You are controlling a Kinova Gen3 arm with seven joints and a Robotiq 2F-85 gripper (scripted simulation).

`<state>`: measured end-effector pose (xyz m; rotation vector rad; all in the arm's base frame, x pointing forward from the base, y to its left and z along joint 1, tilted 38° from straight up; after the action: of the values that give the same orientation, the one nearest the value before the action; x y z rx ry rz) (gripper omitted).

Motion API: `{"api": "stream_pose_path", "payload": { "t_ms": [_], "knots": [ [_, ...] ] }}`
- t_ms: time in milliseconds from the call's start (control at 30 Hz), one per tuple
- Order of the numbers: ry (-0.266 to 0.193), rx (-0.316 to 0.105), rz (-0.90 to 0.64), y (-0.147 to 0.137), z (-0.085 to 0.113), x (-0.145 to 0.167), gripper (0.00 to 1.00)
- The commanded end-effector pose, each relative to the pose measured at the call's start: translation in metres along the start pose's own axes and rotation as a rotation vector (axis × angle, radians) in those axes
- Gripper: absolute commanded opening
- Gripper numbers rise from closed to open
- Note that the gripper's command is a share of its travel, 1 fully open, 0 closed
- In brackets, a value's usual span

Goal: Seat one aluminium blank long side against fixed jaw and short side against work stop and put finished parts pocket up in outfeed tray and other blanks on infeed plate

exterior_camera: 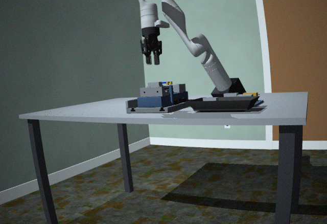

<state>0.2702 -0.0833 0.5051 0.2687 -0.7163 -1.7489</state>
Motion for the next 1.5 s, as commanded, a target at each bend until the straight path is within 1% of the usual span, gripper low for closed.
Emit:
{"api": "stream_pose_path", "payload": {
  "t_ms": [0,500,700,1000,1067,1467],
  "knots": [
    [0.000,0.001,0.000,0.000,0.000,0.000,0.67],
    [0.000,0.001,0.000,0.000,0.000,0.000,0.67],
    [-0.001,0.002,0.000,0.000,-0.003,0.000,0.67],
    [-0.001,0.002,0.000,0.000,-0.015,0.000,0.67],
    [-0.001,0.002,0.000,0.000,-0.015,0.000,0.67],
    [-0.001,0.002,0.000,0.001,-0.037,-0.001,0.67]
  ]
}}
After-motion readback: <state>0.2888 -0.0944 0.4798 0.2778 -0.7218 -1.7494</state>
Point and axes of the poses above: the point where the finger pads meet when closed, its own z axis back along the fingers, its own y axis across the jaws, x = y × z, the point moved 9 cm from there along z, back along the fingers, and after that the axes turned 7 degrees about -z, right-handed, at the moved point
